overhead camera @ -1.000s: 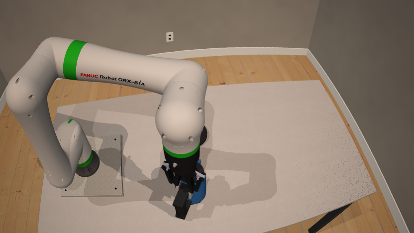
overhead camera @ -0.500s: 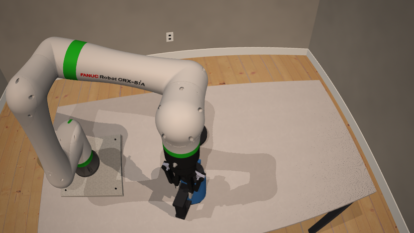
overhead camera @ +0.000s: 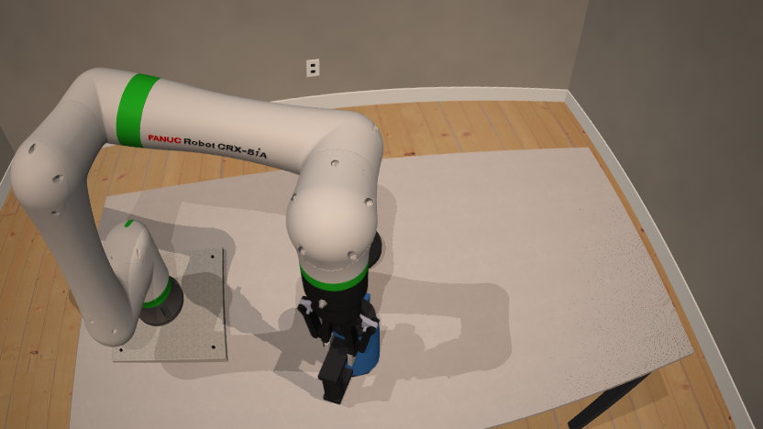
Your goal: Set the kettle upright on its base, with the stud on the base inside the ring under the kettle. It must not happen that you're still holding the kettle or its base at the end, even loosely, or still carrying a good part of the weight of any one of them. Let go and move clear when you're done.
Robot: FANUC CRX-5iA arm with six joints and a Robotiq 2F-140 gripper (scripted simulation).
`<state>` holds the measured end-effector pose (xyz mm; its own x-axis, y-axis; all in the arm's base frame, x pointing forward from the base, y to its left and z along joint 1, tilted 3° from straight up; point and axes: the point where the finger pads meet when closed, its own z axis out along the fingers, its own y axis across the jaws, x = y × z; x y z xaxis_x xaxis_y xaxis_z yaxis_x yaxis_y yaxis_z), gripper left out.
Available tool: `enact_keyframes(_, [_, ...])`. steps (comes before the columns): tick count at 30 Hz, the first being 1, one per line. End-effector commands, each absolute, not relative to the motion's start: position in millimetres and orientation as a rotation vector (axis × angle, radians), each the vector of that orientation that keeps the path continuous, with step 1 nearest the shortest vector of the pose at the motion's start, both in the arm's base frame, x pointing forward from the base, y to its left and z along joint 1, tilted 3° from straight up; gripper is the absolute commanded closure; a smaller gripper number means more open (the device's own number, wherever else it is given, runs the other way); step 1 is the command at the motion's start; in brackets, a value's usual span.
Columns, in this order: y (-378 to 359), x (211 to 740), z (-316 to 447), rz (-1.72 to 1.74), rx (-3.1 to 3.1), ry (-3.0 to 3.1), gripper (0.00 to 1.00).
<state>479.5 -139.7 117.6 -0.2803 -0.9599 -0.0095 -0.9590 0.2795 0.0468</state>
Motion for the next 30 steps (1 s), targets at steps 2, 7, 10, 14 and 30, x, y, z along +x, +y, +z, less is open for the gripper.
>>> enact_keyframes(2, [-139.7, 479.6, 117.7, -0.067, 1.872, -2.497, 1.00])
enact_keyframes(7, [-139.7, 479.6, 117.7, -0.067, 1.872, -2.497, 1.00])
enact_keyframes(10, [-139.7, 479.6, 117.7, -0.067, 1.872, -2.497, 1.00])
enact_keyframes(14, [-139.7, 479.6, 117.7, -0.067, 1.872, -2.497, 1.00])
enact_keyframes(30, [-139.8, 479.8, 122.0, -0.067, 1.872, -2.497, 1.00])
